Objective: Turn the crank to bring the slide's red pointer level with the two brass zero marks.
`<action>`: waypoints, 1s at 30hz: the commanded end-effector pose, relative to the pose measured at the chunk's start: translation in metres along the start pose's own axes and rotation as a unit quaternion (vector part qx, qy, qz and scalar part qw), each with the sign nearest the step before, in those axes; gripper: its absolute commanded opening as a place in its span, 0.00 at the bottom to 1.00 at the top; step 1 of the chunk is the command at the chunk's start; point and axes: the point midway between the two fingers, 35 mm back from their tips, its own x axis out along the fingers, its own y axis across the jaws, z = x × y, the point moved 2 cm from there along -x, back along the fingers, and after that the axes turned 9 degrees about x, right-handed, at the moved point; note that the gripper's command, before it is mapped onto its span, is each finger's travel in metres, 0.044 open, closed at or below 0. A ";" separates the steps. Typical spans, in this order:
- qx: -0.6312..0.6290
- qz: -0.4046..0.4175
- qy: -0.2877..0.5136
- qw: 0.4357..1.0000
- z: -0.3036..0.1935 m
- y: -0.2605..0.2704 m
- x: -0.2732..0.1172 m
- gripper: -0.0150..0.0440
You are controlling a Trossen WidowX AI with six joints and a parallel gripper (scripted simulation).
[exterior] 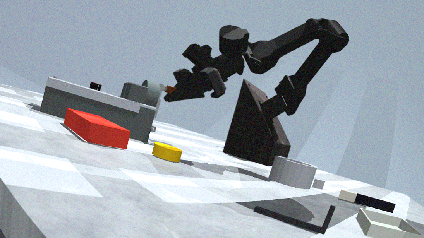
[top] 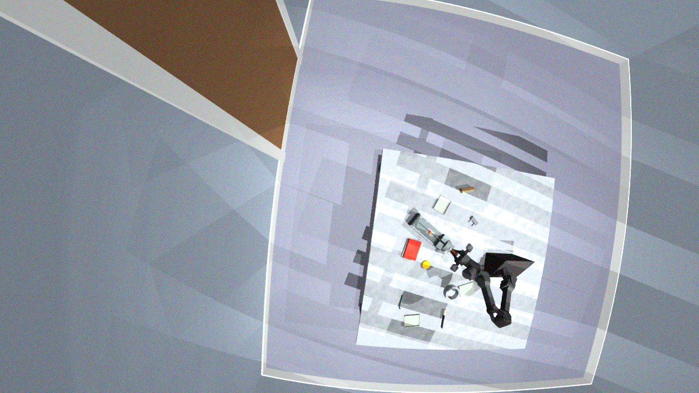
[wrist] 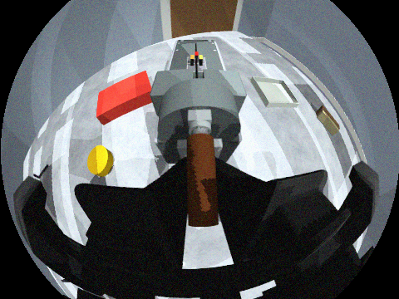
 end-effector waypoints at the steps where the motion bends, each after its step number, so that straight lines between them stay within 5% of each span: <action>1: 0.006 -0.011 -0.004 1.000 0.001 -0.009 -0.001 0.25; 30: 0.006 -0.011 -0.004 1.000 0.001 -0.012 0.000 0.25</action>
